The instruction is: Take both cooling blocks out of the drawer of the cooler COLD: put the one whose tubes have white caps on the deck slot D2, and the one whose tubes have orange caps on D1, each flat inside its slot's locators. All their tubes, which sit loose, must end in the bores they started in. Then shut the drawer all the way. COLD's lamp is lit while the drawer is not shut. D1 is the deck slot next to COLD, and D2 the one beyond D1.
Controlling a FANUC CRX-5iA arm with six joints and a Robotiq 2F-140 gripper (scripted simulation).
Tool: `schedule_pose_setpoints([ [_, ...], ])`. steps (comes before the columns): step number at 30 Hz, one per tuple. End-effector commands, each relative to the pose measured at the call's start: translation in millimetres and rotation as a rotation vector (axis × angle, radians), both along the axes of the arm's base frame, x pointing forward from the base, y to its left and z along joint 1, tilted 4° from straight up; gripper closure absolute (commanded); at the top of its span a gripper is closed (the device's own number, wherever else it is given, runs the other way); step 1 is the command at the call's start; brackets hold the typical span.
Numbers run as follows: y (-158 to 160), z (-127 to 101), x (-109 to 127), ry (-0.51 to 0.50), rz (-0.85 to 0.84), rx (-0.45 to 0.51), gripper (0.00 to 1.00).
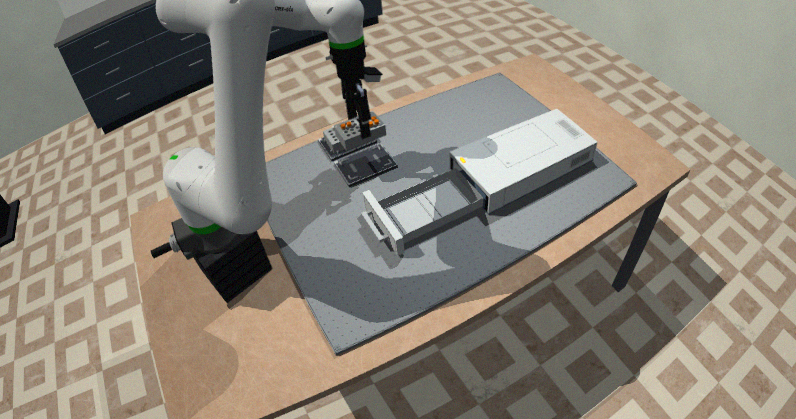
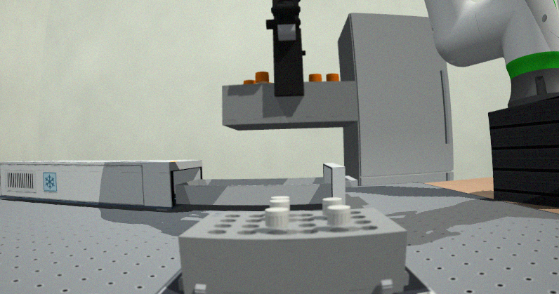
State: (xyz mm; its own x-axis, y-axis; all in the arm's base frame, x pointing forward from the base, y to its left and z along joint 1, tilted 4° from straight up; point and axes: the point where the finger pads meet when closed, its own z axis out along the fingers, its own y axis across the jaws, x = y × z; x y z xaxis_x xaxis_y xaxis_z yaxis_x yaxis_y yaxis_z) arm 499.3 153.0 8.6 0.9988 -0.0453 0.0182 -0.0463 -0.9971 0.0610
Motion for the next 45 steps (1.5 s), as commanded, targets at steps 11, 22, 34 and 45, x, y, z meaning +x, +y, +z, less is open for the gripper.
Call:
schedule_pose_setpoints([
  [11,0.2,0.9,0.7,-0.002,0.000,0.000,0.90],
  [22,0.2,0.9,0.7,-0.002,0.000,0.000,0.90],
  [34,-1.6,-29.4,1.3,-0.002,0.000,0.000,0.90],
  [45,-3.0,-54.6,1.9,-0.002,0.000,0.000,0.90],
])
